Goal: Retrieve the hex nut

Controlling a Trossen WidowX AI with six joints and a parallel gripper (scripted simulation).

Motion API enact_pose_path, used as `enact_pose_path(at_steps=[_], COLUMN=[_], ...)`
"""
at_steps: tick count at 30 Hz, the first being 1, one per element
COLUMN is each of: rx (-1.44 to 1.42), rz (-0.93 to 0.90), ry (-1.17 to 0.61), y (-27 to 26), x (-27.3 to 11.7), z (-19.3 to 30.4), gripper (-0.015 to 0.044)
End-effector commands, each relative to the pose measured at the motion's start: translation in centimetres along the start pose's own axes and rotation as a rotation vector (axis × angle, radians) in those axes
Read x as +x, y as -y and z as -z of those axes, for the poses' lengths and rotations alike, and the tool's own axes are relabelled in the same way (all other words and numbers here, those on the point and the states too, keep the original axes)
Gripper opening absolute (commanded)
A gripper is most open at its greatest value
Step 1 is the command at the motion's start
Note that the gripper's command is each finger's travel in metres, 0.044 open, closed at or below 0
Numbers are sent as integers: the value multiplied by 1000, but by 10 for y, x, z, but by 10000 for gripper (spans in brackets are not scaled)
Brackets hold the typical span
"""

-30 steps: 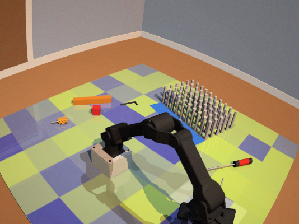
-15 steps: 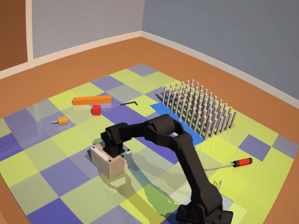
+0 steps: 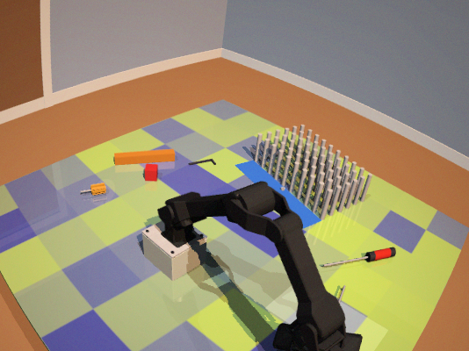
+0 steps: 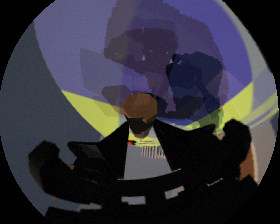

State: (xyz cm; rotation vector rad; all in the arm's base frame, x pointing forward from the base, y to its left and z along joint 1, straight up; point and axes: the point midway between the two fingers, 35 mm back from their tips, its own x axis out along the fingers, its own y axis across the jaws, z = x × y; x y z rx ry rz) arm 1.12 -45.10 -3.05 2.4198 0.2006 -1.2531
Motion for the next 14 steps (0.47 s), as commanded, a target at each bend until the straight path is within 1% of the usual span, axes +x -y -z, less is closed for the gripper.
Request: enact_pose_path(at_steps=[1,14], rx=[-2,-2], rz=[-2,-2], ry=[1,1], y=[-1,-1], x=[-1,-1], z=[1,1], gripper=[79,420])
